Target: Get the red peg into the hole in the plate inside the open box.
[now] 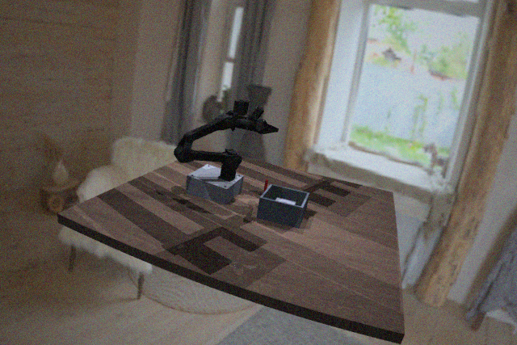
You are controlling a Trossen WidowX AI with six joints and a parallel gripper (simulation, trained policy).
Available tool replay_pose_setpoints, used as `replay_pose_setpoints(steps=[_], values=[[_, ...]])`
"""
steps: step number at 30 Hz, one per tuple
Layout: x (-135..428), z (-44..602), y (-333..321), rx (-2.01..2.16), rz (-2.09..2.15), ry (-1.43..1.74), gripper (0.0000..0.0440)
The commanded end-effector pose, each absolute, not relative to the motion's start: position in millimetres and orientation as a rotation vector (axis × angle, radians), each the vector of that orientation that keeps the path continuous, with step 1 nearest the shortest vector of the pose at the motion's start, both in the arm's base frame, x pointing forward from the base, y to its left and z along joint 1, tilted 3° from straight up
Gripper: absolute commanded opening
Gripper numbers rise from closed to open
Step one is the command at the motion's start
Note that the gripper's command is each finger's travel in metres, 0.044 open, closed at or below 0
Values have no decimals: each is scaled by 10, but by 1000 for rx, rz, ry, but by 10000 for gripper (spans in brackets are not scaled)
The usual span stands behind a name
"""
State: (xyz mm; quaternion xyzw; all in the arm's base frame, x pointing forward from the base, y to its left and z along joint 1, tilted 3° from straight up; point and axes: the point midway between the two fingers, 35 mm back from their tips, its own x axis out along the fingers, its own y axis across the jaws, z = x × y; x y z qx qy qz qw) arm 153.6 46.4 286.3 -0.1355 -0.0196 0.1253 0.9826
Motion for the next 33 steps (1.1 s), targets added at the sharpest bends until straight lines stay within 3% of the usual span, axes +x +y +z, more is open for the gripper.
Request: replay_pose_setpoints(steps=[1,3,33], values=[[1538,2858,465,-247,254,-26,418],[1546,2822,476,-191,260,16,440],[1556,1938,703,393,43,886,440]])
